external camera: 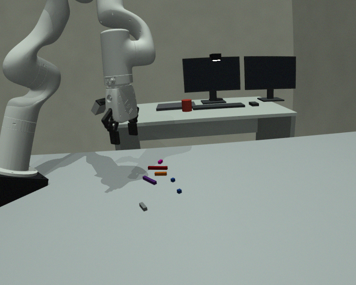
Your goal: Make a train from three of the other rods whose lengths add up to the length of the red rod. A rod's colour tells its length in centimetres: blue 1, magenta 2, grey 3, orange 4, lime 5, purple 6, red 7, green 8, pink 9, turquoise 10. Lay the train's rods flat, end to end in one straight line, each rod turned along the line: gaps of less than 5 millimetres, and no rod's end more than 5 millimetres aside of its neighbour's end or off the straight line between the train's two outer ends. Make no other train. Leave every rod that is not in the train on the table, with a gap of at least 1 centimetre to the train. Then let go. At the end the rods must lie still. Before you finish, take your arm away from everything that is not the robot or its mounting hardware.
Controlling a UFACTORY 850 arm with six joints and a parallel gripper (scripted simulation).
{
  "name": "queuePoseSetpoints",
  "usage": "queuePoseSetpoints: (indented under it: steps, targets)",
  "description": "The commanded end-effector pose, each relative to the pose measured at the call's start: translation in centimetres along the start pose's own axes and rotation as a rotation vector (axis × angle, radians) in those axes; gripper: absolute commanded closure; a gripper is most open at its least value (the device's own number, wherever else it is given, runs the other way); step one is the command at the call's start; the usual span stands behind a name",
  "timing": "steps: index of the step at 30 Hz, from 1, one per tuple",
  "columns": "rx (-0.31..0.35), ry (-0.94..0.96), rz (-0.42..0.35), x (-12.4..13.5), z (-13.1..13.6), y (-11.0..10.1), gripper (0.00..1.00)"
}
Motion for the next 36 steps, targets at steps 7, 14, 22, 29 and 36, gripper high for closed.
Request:
queuePoseSetpoints:
  steps: [7,14,22,29,36]
  targets:
    - [0.011,-0.338,-0.014,2.4,-0.6,0.4,0.0]
    - [0.009,-0.527,-0.015,3.7,-1.0,0.8,0.0]
    - [0.008,-0.745,-0.016,5.2,-1.4,1.2,0.0]
    - [0.007,-0.913,-0.017,6.4,-1.7,1.5,0.0]
    - [0.005,-1.123,-0.018,7.8,-2.1,2.0,0.0]
Point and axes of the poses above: the point where the finger pads meet when closed, its own y axis out along the fingers, its own z axis across the jaws, x = y × z, the point moved 5 cm from there along -y, back along the fingers, and after that the axes turned 15 degrees about -y, right-handed, at the moved point
